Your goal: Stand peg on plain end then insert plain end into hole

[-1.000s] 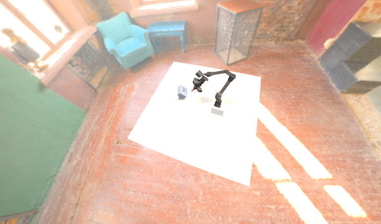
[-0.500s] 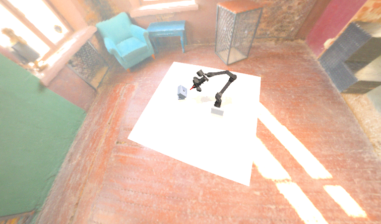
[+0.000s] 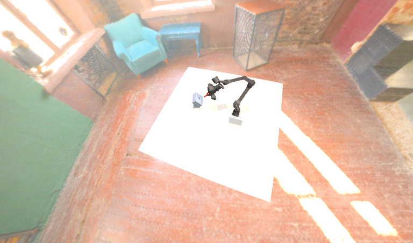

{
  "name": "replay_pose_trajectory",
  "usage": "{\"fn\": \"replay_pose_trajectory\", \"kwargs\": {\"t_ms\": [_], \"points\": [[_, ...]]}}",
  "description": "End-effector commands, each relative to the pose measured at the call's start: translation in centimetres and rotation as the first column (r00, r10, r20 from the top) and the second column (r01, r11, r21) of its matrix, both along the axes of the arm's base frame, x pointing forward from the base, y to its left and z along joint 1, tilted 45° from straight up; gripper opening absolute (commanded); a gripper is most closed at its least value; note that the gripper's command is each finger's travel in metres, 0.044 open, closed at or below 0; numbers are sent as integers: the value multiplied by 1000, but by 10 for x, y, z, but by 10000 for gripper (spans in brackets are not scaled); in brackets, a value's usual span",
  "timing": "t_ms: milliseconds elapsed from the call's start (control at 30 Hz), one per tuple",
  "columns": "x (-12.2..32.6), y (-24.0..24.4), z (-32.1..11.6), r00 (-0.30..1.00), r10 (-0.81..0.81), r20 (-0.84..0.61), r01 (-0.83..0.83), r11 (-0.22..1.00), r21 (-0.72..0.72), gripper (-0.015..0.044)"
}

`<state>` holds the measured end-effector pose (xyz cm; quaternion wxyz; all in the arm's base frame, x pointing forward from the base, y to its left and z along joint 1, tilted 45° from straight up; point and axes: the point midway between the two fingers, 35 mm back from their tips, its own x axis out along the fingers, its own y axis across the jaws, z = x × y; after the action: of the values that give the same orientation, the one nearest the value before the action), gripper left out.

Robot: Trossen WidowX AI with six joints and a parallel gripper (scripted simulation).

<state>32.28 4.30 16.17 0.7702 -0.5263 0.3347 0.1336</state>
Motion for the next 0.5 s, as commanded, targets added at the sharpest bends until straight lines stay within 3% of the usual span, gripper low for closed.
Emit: {"fn": "replay_pose_trajectory", "kwargs": {"t_ms": [0,467], "points": [[5,0,-2,1000,10,7,-10,1000,0,0],[24,-1,-10,998,36,46,-36,999,-2,0]]}}
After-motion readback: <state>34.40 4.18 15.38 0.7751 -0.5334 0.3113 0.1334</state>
